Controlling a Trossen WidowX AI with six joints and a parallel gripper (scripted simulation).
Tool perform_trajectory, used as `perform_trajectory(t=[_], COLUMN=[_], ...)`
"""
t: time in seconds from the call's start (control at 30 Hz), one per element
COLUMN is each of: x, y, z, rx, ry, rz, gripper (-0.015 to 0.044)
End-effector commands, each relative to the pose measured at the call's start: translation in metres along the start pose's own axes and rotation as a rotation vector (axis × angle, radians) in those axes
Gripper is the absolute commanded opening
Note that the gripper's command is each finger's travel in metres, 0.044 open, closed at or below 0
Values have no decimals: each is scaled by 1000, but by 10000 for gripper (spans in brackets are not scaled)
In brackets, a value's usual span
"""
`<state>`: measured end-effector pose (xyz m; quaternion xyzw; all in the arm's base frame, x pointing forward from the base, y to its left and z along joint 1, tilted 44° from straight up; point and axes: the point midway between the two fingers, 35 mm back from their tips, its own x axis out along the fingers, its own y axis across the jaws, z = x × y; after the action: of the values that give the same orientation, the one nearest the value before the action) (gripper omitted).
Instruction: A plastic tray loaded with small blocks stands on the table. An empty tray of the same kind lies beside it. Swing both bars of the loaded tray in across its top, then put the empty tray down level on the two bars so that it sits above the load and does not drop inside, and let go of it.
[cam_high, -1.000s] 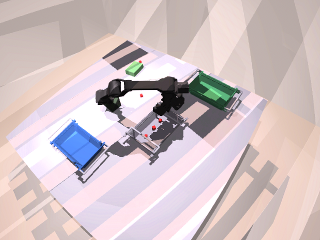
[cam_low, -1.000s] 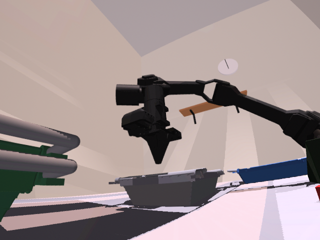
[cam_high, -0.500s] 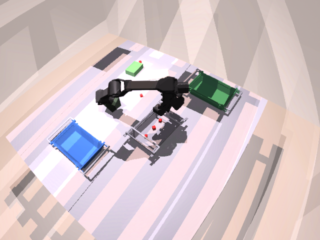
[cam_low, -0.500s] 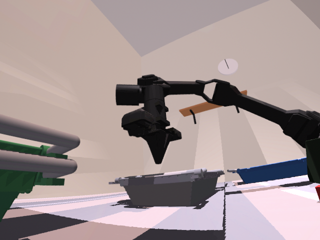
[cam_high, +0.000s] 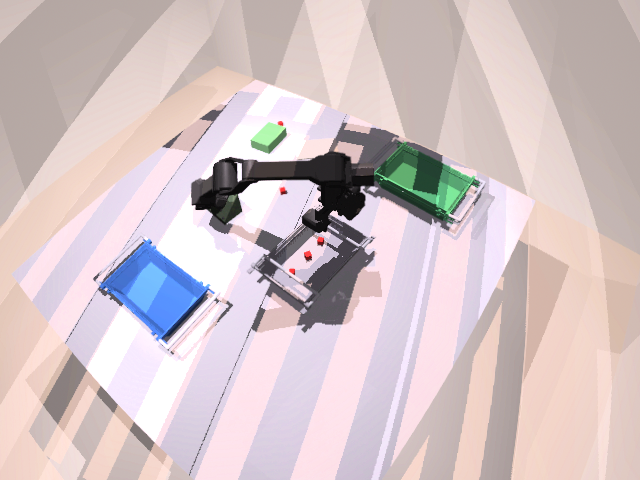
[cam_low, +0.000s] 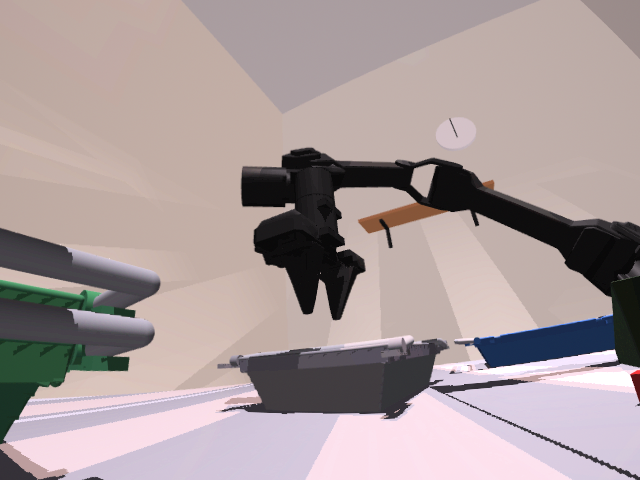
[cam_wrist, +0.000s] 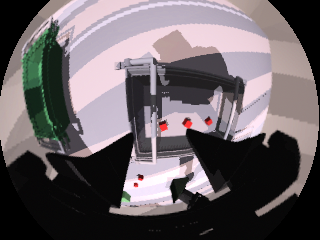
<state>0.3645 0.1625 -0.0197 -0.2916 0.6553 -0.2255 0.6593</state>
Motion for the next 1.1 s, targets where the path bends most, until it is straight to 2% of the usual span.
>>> perform_trajectory(t=[0.0, 0.27, 0.57, 0.8, 1.07], x=[-7, -19, -18, -12, -2], y=[-64, -188, -300, -348, -359], z=[3, -27, -111, -197, -287], rx=[7, -14, -30, -41, -53], ry=[10, 4, -5, -4, 15], rz=[17, 49, 49, 22, -26], gripper=[440, 440, 440, 440, 440])
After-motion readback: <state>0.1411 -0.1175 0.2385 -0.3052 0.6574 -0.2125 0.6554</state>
